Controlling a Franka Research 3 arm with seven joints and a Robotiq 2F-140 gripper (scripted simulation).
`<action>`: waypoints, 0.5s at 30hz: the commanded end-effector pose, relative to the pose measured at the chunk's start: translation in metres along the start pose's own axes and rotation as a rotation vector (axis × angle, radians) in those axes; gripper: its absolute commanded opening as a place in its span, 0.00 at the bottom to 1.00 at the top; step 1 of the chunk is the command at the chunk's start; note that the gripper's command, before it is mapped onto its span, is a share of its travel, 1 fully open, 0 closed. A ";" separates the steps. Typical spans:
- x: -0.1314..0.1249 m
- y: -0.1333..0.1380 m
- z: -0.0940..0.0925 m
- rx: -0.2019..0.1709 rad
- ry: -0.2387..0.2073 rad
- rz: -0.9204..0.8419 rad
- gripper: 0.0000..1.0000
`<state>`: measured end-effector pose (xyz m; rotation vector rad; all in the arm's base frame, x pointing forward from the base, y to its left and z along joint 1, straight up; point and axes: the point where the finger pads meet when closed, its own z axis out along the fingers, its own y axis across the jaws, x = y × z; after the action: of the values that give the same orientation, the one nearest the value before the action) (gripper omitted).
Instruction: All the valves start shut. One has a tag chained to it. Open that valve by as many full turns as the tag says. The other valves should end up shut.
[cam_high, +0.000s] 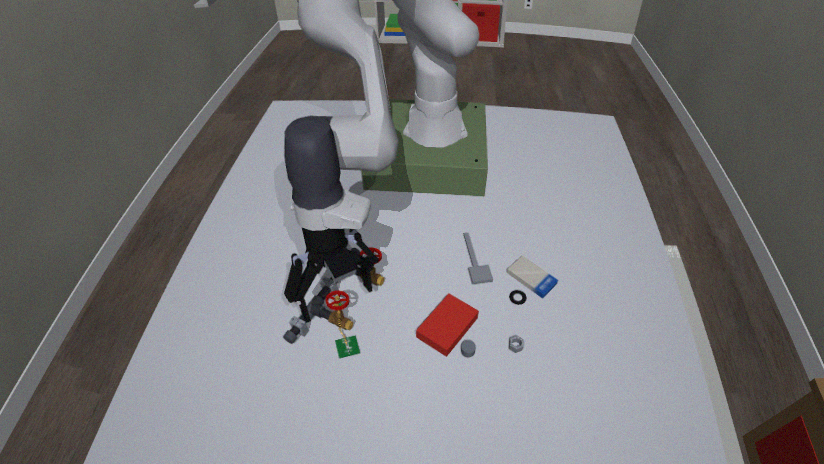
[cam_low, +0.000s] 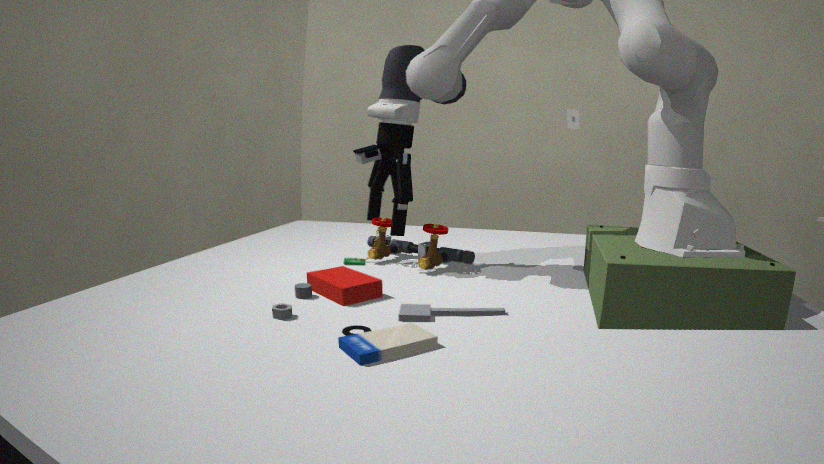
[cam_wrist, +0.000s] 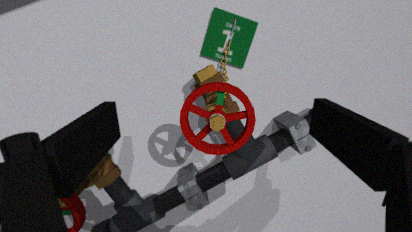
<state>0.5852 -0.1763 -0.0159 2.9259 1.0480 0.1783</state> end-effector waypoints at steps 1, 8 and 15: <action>0.003 0.001 -0.001 -0.015 0.004 0.279 1.00; 0.003 0.001 -0.001 0.000 0.020 0.496 1.00; 0.003 0.001 -0.001 0.017 0.036 0.729 1.00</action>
<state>0.5844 -0.1755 -0.0164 3.1605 0.3287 0.2189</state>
